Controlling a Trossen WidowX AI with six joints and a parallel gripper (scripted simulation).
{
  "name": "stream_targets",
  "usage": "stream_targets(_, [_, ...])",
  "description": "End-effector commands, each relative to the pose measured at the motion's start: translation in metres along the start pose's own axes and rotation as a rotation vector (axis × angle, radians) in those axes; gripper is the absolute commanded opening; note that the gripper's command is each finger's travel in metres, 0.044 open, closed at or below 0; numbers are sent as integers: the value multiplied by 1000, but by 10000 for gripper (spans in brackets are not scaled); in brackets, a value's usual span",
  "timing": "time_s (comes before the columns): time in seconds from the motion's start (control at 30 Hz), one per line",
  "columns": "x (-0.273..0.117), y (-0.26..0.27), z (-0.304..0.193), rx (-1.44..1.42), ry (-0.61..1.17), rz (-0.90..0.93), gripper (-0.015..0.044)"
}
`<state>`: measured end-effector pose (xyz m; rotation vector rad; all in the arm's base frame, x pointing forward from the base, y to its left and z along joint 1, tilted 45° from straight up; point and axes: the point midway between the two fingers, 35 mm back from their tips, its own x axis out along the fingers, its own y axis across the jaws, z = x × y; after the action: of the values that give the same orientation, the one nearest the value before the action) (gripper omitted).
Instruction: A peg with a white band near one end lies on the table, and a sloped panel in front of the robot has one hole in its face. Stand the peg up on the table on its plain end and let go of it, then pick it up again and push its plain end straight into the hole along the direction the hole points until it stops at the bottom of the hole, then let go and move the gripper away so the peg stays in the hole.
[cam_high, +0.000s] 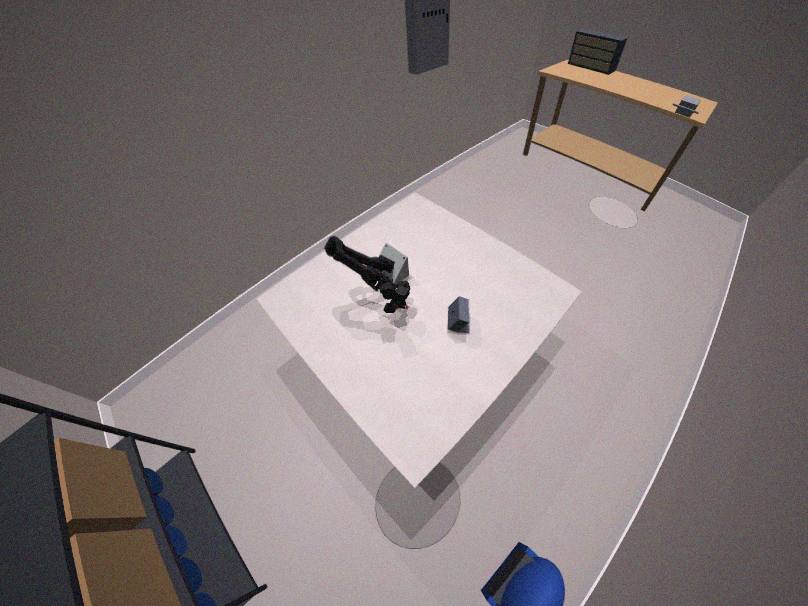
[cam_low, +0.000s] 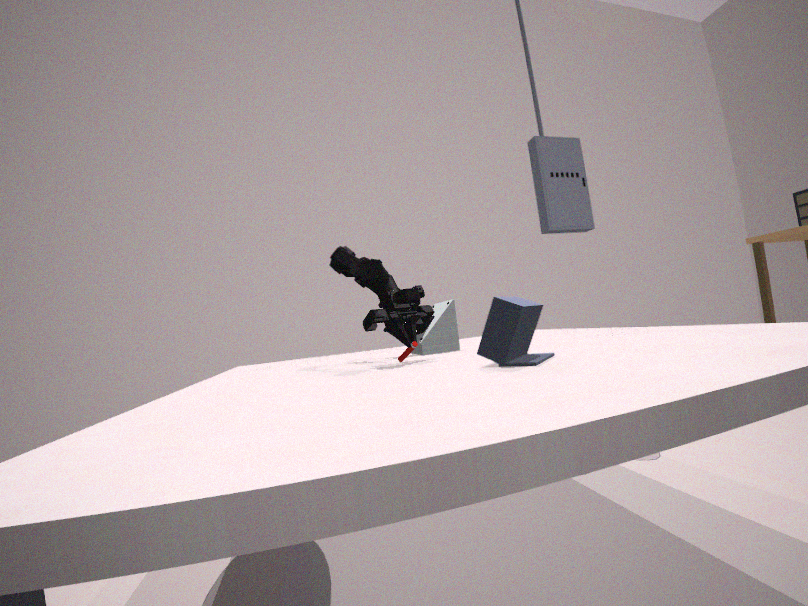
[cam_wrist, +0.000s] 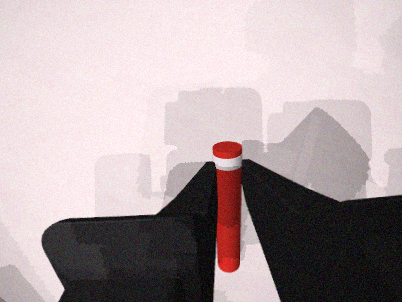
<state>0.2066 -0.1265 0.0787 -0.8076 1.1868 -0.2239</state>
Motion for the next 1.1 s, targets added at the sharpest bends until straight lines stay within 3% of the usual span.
stream_targets(0.0, [-3, 1, -1, -5, -42, -1, 50])
stream_targets(1.07, [-20, 0, -15, -8, -318, -2, 50])
